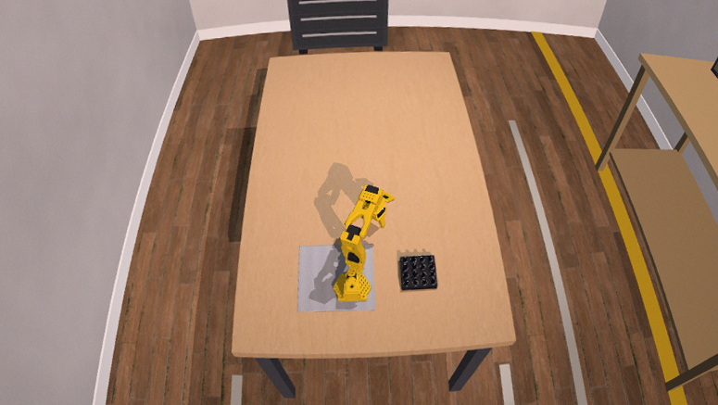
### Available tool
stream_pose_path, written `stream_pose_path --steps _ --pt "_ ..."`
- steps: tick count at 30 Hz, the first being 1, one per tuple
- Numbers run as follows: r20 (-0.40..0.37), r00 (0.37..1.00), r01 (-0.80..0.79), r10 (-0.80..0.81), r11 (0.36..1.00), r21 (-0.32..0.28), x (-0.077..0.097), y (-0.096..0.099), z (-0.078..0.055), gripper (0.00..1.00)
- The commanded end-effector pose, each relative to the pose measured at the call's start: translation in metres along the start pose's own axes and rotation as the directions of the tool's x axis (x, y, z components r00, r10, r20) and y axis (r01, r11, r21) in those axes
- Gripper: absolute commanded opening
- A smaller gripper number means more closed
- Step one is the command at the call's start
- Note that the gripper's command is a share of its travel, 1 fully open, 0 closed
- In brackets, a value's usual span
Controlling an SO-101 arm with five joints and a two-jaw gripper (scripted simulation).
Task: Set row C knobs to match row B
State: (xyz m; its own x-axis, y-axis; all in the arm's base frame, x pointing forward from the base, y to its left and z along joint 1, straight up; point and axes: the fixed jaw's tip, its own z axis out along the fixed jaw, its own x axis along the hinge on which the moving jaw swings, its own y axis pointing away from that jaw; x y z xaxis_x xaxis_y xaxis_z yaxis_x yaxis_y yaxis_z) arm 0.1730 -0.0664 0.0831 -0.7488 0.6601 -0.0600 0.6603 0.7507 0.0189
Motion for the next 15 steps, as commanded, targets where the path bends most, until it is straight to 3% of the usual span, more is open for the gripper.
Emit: stream_pose_path --steps 1,5,12,14,15 --pt "0.012 0.972 0.234 -0.234 0.972 -0.016 0.011 0.035 -0.006 0.26" --pt "0.021 0.912 0.411 -0.410 0.911 -0.027 0.026 0.058 -0.009 0.28" --pt "0.050 0.676 0.737 -0.735 0.674 -0.046 0.069 0.099 -0.017 0.32" --pt "0.050 0.676 0.737 -0.735 0.674 -0.046 0.069 0.099 -0.017 0.32" --pt "0.055 0.636 0.772 -0.770 0.634 -0.048 0.076 0.104 -0.018 0.33"
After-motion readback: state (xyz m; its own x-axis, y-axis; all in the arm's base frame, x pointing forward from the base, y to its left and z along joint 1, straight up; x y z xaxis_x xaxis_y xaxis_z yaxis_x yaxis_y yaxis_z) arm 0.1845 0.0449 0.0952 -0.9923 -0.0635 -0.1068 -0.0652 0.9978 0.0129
